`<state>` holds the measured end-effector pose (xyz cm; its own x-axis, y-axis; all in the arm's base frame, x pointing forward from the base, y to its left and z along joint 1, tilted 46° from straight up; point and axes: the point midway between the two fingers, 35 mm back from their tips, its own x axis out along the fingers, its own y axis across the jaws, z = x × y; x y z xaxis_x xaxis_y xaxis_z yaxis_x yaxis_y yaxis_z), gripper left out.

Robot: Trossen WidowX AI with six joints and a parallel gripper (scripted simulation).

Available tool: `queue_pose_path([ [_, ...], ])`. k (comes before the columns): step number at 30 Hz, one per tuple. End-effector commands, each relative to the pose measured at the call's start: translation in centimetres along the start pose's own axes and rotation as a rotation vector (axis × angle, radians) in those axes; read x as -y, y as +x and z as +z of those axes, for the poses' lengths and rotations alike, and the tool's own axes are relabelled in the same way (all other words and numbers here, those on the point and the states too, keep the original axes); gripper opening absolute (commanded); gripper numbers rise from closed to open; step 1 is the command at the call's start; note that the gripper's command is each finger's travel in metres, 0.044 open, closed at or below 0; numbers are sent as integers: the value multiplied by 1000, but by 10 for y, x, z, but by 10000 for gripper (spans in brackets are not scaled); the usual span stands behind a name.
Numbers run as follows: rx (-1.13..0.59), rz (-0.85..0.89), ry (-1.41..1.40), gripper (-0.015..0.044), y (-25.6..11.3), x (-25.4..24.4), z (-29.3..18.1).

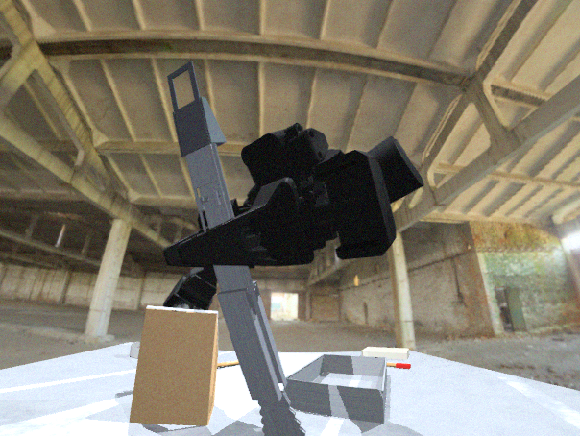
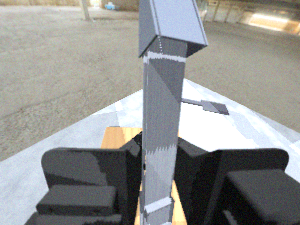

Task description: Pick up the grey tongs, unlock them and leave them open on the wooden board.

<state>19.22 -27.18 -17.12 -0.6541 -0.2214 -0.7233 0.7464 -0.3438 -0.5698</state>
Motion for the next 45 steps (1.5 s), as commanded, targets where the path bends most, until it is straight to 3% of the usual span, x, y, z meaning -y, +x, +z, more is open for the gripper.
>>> queue_pose_path([
  [1,-107,-16,-10,-150,10,0,-1],
  [29,-1046,36,13,-150,44,0,-25],
  [45,-1066,44,19,-150,48,-1,-31],
])
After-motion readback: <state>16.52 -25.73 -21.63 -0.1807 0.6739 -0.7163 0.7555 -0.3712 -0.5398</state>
